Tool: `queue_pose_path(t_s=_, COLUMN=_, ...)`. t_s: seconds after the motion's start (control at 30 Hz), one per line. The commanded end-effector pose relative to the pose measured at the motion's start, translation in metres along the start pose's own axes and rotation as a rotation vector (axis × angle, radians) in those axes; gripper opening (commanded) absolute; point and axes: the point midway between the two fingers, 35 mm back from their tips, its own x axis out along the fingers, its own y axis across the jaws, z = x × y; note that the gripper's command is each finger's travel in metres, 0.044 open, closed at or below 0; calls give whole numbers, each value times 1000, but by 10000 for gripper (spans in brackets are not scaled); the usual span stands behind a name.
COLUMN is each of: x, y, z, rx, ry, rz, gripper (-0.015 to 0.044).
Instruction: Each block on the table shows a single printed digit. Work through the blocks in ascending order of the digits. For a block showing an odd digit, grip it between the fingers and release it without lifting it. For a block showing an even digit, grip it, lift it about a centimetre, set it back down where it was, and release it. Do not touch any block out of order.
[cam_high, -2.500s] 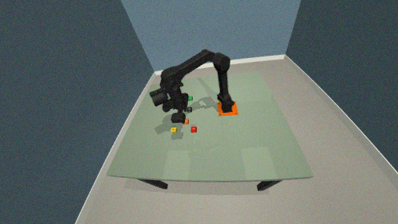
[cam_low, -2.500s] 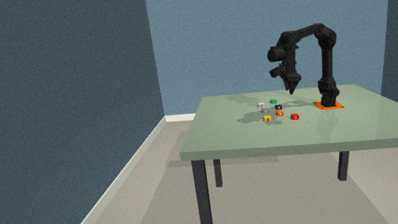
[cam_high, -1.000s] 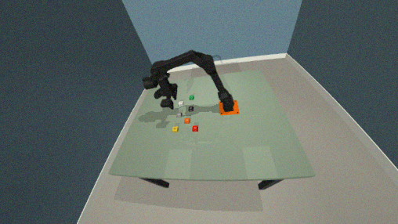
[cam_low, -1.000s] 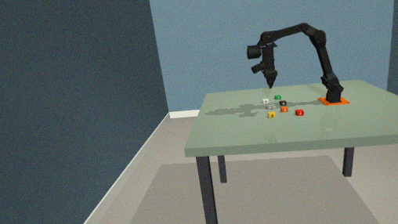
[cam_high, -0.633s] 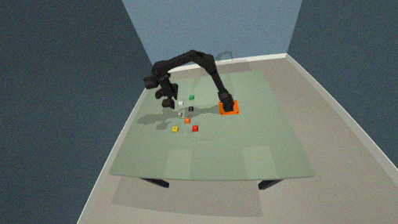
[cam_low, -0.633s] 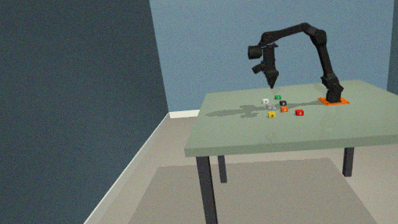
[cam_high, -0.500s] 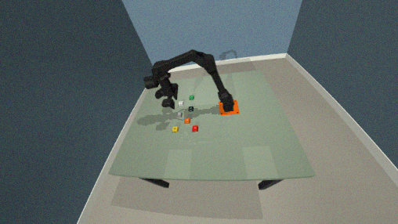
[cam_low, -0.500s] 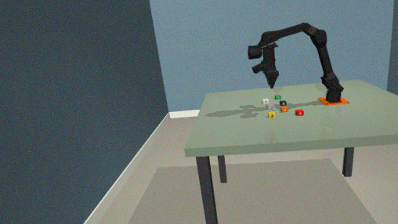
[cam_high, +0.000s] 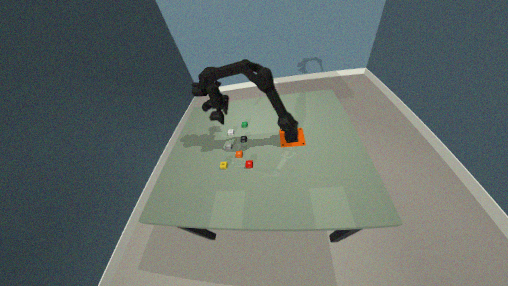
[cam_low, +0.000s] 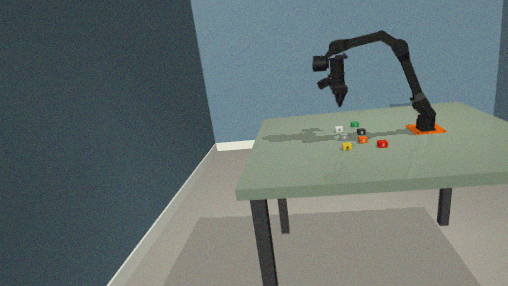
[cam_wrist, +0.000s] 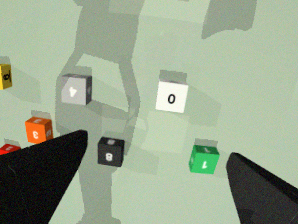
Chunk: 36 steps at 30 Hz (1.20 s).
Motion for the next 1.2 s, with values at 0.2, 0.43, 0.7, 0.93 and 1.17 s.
queue_pose_path(t_s=0.2, x=1, y=-14, z=1, rx=-23, ry=9, rz=0, gripper=400)
queue_pose_path(t_s=0.43, x=1, y=-14, z=1, rx=-23, ry=9, rz=0, gripper=400)
queue_pose_path(t_s=0.7, x=10, y=-14, z=2, rx=-23, ry=8, rz=0, gripper=400)
queue_pose_path(t_s=0.93, x=82, y=-13, z=0, rx=-23, ry=9, rz=1, gripper=400)
queue_pose_path(t_s=1.17, x=85, y=-14, z=0, rx=-23, ry=9, rz=1, gripper=400)
